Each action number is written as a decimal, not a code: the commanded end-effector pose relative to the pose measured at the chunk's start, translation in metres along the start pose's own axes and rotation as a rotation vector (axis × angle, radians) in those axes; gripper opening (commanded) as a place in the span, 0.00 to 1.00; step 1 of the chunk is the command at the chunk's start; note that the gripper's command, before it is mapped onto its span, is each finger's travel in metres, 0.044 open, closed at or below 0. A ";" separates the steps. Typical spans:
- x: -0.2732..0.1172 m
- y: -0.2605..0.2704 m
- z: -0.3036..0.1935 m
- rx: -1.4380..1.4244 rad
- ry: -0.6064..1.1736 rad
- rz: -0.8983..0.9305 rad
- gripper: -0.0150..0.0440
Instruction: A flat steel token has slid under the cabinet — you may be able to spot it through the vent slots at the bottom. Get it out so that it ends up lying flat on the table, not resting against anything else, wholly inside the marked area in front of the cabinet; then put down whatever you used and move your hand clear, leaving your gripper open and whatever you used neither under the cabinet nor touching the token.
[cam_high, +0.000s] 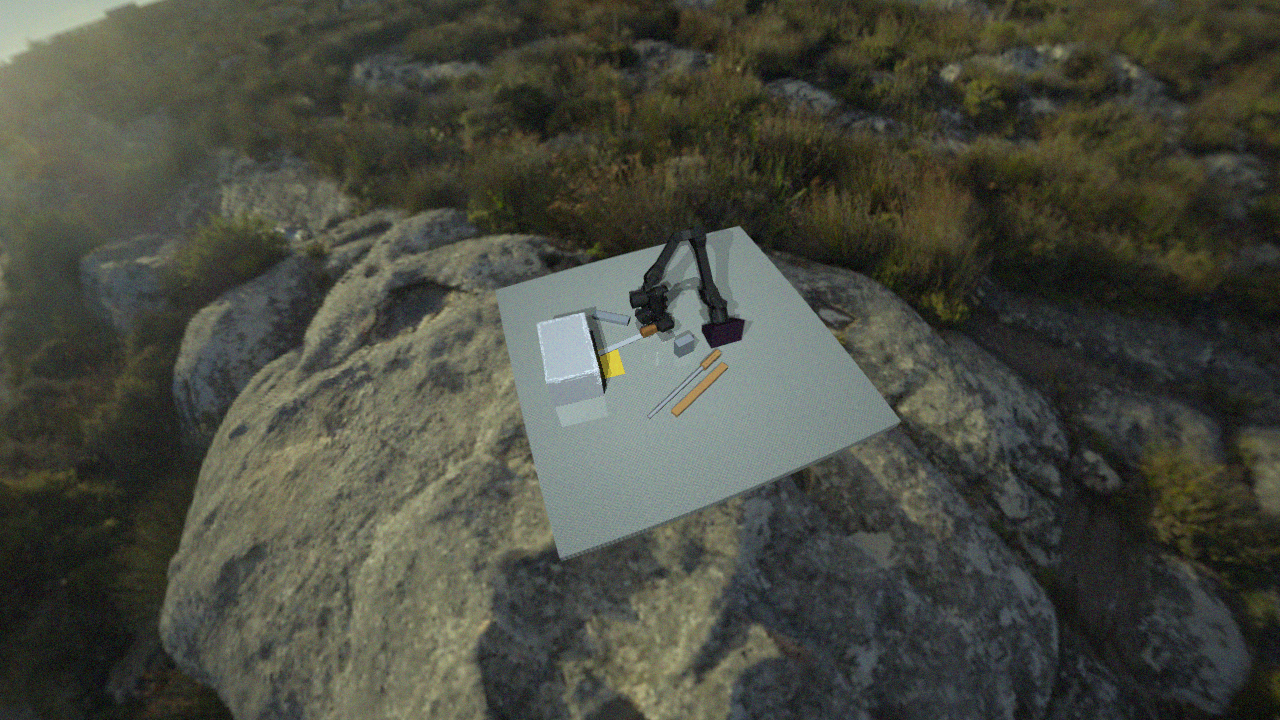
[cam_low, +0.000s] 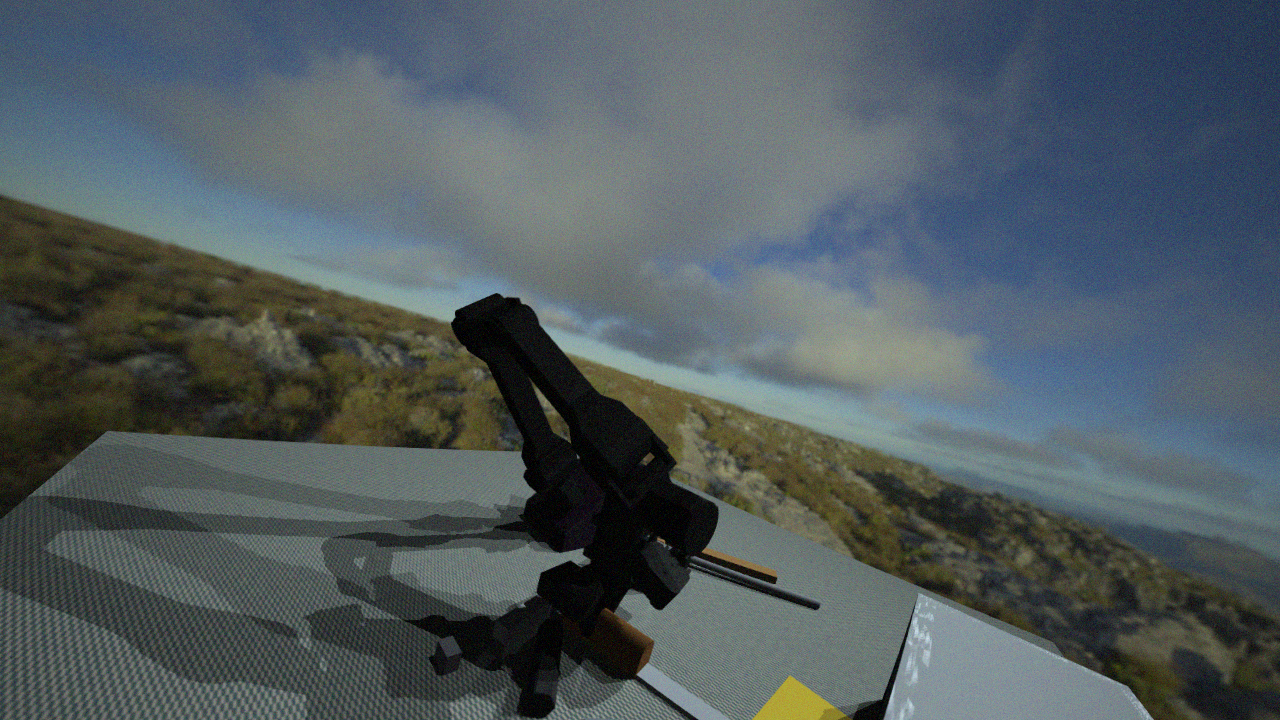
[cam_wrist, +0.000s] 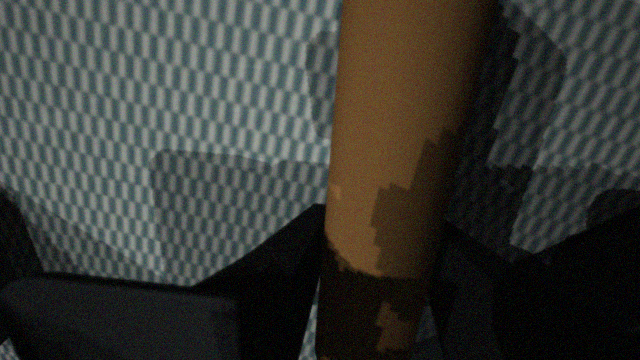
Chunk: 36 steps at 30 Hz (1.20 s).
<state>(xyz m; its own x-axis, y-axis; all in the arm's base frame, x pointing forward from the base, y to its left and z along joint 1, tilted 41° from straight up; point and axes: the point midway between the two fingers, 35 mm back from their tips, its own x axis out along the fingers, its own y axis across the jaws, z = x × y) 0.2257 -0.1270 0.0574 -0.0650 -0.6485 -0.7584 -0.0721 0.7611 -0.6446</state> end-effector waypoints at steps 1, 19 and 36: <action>0.000 0.001 0.000 0.003 0.000 0.000 0.25; -0.002 0.017 -0.002 0.066 0.004 0.001 0.25; -0.002 0.024 -0.003 0.091 0.007 -0.001 0.48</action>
<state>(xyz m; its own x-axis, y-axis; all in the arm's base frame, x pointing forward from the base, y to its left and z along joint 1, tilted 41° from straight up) 0.2207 -0.1073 0.0438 -0.0719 -0.6491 -0.7573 0.0189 0.7582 -0.6517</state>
